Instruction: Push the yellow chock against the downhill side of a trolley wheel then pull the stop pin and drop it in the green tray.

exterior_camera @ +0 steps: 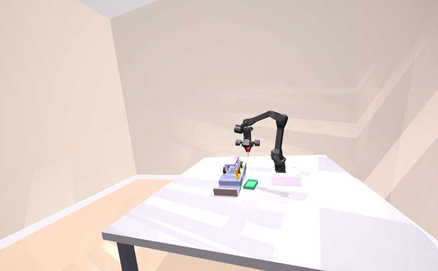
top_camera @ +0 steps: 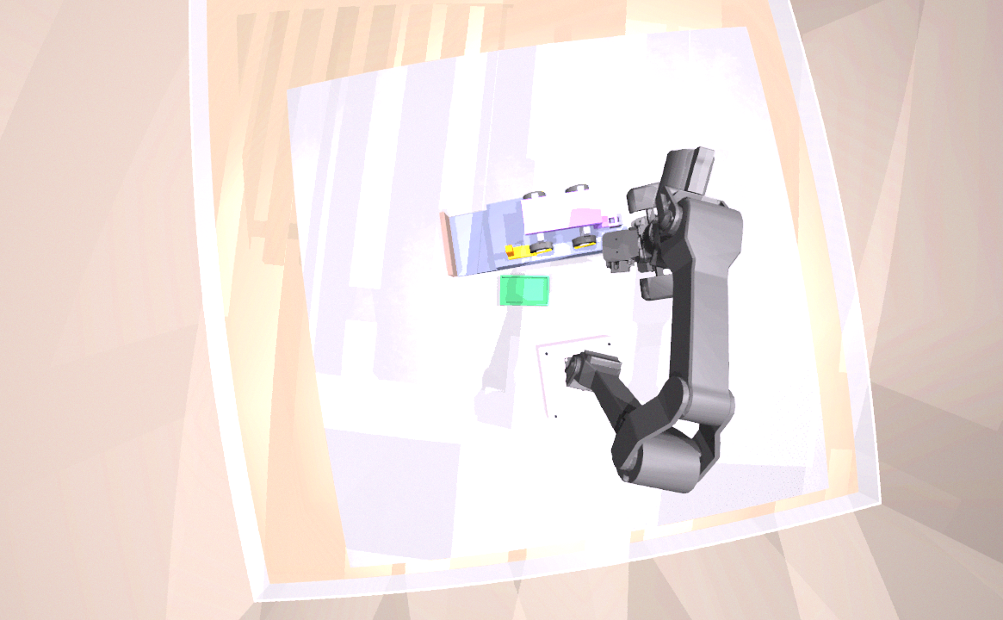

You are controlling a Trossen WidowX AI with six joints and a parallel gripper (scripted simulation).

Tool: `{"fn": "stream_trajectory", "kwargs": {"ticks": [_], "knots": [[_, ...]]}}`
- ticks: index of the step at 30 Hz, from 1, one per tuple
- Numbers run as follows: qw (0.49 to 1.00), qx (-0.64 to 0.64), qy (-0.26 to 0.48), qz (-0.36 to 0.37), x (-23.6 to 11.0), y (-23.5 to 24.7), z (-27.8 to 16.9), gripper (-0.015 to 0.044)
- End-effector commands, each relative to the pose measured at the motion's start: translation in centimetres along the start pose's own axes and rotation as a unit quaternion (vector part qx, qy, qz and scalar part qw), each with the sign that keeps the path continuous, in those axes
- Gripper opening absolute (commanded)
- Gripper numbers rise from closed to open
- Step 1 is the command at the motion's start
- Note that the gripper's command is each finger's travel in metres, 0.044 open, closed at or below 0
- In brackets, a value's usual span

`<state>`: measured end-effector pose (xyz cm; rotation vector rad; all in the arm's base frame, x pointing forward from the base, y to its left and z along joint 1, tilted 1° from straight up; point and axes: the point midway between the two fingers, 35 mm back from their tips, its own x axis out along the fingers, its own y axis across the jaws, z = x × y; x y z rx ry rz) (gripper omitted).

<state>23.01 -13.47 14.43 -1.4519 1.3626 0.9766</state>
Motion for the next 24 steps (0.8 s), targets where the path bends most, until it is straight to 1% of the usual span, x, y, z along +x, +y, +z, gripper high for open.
{"fn": "stream_trajectory", "kwargs": {"ticks": [1, 24], "knots": [[1.000, -0.002, -0.002, 0.000, 0.0, 0.5, 0.2, 0.0000], [1.000, -0.002, -0.006, -0.001, -1.1, -0.2, 8.3, 0.0000]]}}
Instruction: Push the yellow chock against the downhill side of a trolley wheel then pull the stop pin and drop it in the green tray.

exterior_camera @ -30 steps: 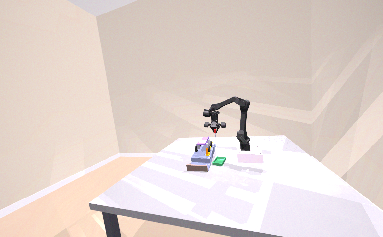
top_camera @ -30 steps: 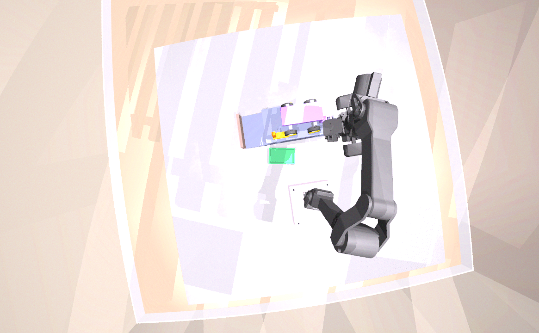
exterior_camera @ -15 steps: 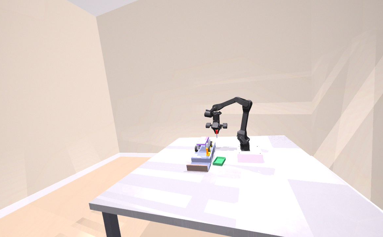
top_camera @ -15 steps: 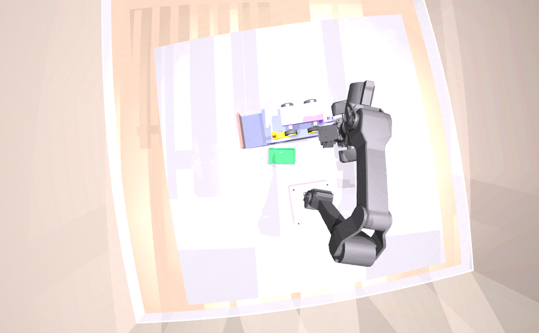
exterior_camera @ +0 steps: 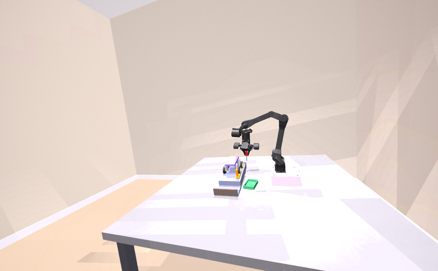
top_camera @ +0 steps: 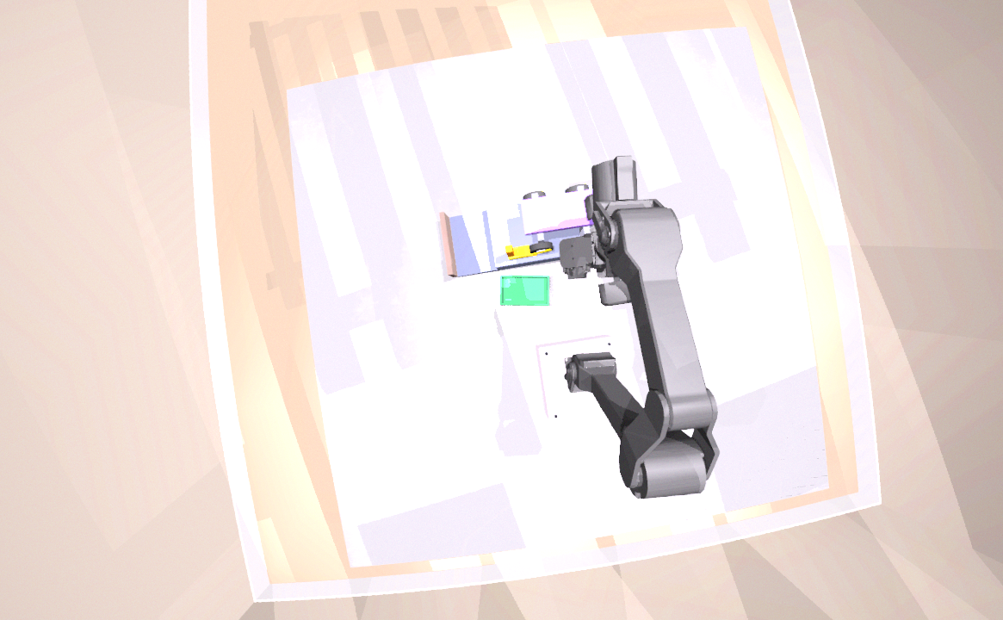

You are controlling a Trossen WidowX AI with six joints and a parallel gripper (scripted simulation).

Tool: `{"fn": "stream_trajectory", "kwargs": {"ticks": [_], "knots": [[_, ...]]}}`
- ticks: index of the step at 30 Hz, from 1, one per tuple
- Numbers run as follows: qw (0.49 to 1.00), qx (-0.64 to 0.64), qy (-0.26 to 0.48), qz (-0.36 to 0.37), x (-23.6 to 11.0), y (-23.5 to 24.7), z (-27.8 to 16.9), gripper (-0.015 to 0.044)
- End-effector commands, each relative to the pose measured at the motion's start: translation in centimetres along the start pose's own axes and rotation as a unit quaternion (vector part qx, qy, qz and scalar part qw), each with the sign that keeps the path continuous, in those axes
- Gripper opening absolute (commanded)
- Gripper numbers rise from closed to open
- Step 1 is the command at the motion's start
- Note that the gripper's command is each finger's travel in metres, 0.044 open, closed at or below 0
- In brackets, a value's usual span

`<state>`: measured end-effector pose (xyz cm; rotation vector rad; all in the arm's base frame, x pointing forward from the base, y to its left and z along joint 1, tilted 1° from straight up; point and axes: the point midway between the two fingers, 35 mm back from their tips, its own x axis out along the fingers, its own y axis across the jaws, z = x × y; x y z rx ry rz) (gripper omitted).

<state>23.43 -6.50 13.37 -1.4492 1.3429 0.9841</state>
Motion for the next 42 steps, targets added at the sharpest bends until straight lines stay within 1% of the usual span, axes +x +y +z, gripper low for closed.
{"fn": "stream_trajectory", "kwargs": {"ticks": [1, 42], "knots": [[1.000, 0.001, 0.002, 0.004, -0.1, 0.1, 1.7, 0.0000], [1.000, 0.001, -0.004, 0.004, -1.8, 0.6, 16.4, 0.0000]]}}
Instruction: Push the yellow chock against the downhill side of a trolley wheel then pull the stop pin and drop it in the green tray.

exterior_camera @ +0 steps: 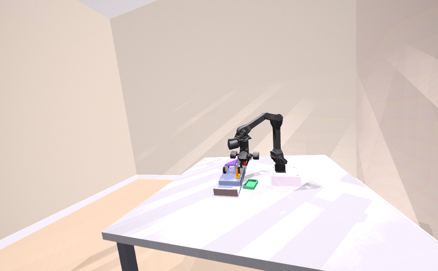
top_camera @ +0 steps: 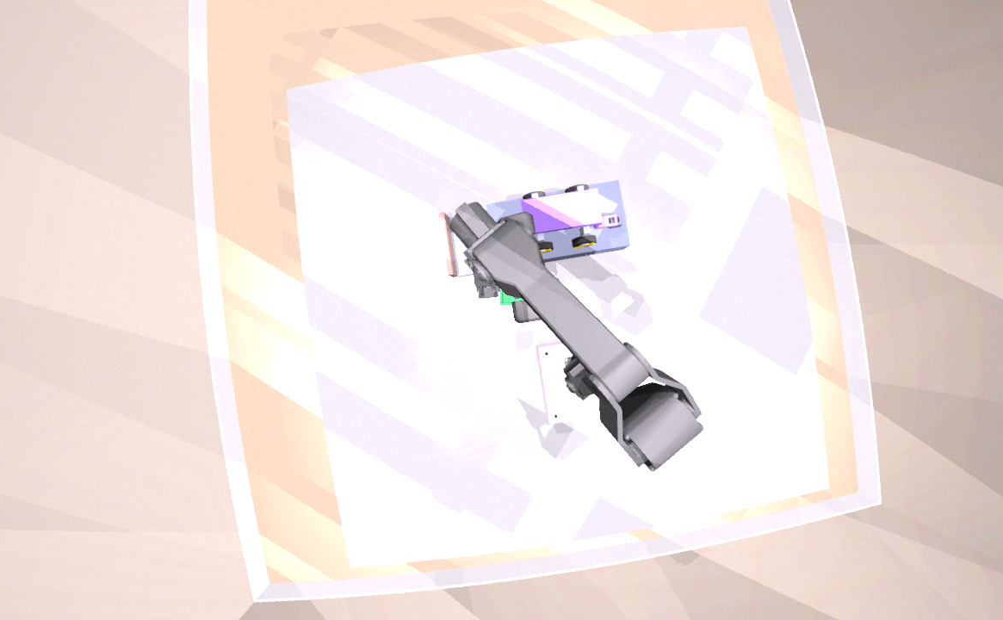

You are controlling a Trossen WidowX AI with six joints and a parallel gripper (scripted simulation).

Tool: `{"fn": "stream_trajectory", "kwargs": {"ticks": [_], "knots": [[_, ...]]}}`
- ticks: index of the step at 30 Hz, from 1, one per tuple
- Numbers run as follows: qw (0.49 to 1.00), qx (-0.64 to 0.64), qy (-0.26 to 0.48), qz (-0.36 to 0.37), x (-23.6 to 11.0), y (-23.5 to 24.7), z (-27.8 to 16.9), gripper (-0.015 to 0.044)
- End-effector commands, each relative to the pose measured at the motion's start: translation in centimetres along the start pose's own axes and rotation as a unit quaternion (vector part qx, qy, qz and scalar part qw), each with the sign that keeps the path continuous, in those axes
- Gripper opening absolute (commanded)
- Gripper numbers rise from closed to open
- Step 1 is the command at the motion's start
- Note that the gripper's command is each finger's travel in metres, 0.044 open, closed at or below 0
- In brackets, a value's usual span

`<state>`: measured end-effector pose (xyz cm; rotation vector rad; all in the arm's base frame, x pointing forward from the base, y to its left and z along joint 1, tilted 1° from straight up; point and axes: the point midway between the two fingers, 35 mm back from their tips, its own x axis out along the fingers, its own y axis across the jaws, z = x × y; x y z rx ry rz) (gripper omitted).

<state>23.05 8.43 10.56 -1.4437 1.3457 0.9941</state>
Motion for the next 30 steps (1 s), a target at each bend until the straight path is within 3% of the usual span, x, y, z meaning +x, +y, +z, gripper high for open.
{"fn": "stream_trajectory", "kwargs": {"ticks": [1, 7, 16, 30], "knots": [[1.000, 0.002, -0.002, 0.000, -0.31, 0.03, 1.32, 0.0000], [1.000, -0.017, -0.007, 0.000, -0.29, 0.03, 1.28, 0.0000], [0.988, -0.147, -0.037, -0.002, -0.22, 0.06, 1.05, 0.0000], [0.935, -0.344, -0.081, -0.012, -0.12, 0.00, 0.74, 0.0000]]}}
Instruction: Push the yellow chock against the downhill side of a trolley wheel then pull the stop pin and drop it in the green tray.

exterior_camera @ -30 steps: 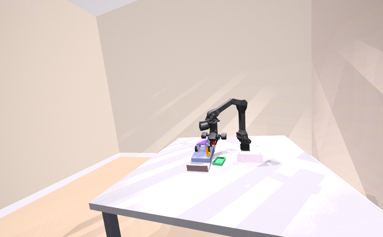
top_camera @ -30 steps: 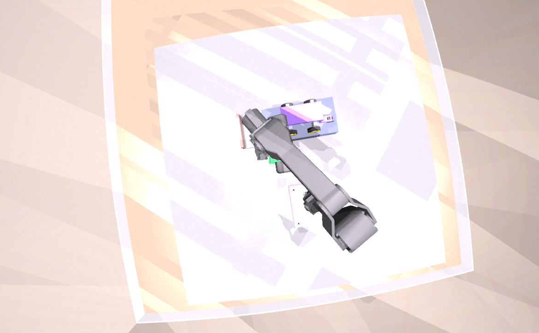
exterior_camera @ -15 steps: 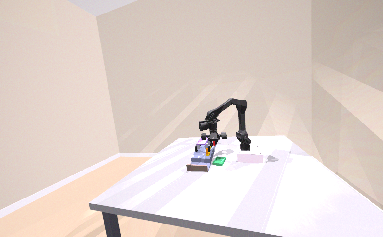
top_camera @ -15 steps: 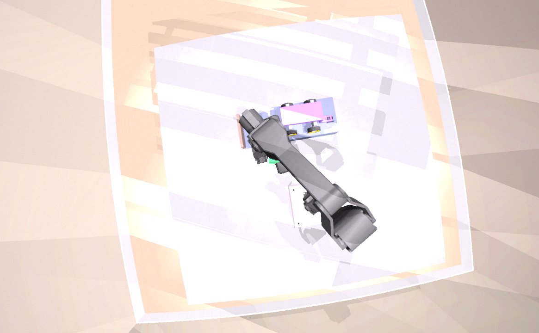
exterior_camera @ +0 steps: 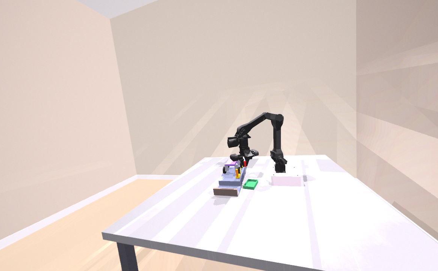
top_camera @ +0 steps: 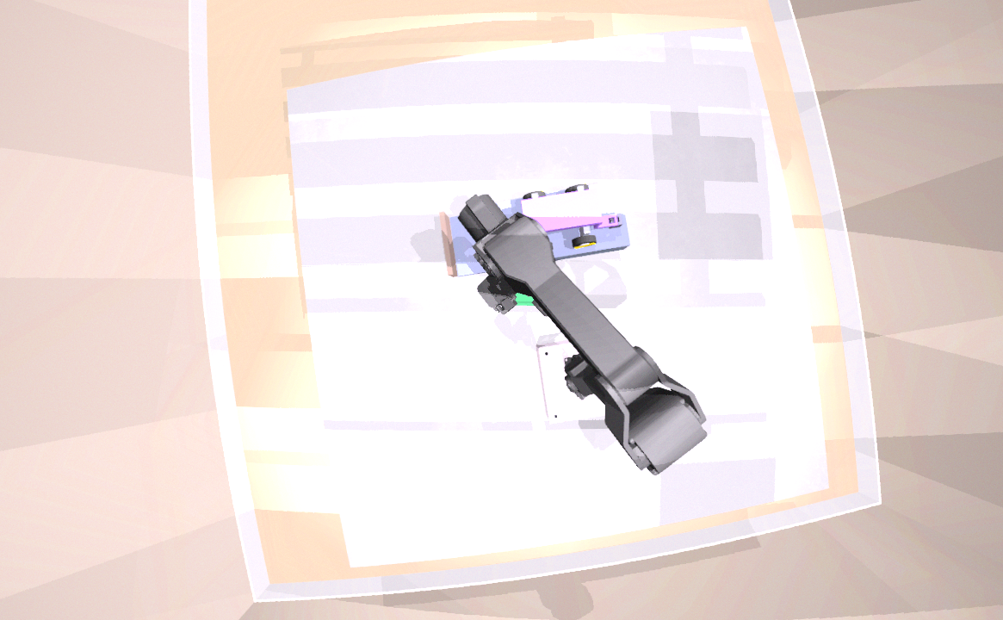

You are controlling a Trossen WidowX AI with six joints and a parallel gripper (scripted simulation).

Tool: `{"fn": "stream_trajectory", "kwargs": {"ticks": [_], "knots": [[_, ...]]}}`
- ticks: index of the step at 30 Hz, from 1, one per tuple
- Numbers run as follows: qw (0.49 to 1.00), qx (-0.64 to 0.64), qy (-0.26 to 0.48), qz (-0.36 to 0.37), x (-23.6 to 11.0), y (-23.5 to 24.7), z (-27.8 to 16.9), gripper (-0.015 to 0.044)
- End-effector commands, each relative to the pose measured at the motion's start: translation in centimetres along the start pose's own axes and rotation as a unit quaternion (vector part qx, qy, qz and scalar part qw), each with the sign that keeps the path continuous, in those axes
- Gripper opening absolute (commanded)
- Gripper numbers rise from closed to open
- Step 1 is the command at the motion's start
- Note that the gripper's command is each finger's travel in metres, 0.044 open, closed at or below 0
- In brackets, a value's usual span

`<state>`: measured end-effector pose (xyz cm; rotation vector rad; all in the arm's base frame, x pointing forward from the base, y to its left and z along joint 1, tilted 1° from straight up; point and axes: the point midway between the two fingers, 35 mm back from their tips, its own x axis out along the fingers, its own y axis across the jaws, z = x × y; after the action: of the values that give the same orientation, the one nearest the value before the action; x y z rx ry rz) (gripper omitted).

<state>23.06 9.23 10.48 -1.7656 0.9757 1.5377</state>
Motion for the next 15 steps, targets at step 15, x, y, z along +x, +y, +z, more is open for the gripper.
{"fn": "stream_trajectory", "kwargs": {"ticks": [15], "knots": [[0.961, -0.270, -0.052, -0.033, -0.01, 0.10, -0.38, 0.0000]]}}
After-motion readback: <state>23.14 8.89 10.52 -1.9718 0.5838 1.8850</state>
